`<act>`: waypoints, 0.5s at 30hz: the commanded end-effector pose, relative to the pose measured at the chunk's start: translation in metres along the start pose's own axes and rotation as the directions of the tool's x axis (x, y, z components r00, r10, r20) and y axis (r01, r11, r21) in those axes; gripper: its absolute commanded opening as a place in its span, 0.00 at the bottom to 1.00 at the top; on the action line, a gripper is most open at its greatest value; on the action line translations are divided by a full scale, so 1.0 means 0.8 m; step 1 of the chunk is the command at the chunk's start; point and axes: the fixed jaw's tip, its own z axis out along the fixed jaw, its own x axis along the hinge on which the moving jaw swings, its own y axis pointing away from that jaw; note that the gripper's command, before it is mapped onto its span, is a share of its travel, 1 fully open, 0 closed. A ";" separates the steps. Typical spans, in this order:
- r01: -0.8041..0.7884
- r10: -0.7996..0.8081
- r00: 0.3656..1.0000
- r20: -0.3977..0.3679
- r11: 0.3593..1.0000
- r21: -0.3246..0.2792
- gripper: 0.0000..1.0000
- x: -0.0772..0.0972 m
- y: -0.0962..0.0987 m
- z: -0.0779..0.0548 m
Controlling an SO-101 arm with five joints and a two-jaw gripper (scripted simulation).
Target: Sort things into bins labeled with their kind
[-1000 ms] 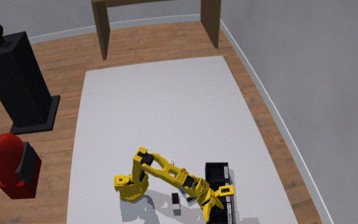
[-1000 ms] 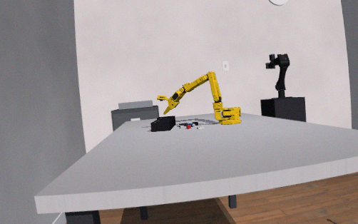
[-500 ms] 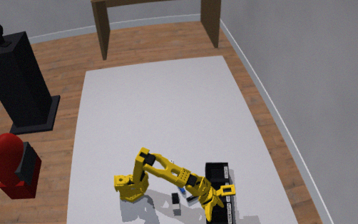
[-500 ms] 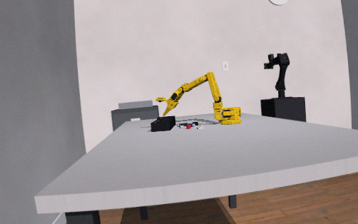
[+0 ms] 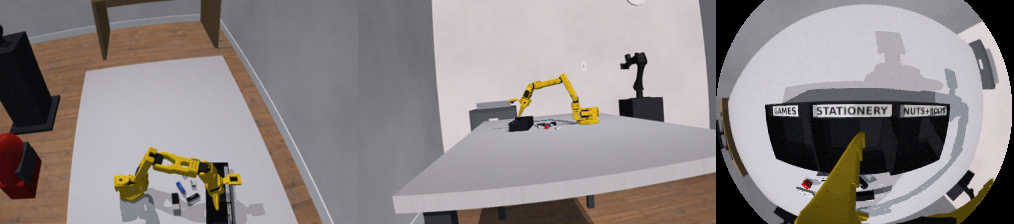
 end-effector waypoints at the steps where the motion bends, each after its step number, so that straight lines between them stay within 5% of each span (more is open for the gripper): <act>1: -0.006 0.006 1.000 0.016 1.000 -0.007 1.00 -0.018 0.004 -0.016; 15: -0.009 0.009 1.000 0.004 1.000 -0.014 1.00 -0.018 0.008 -0.016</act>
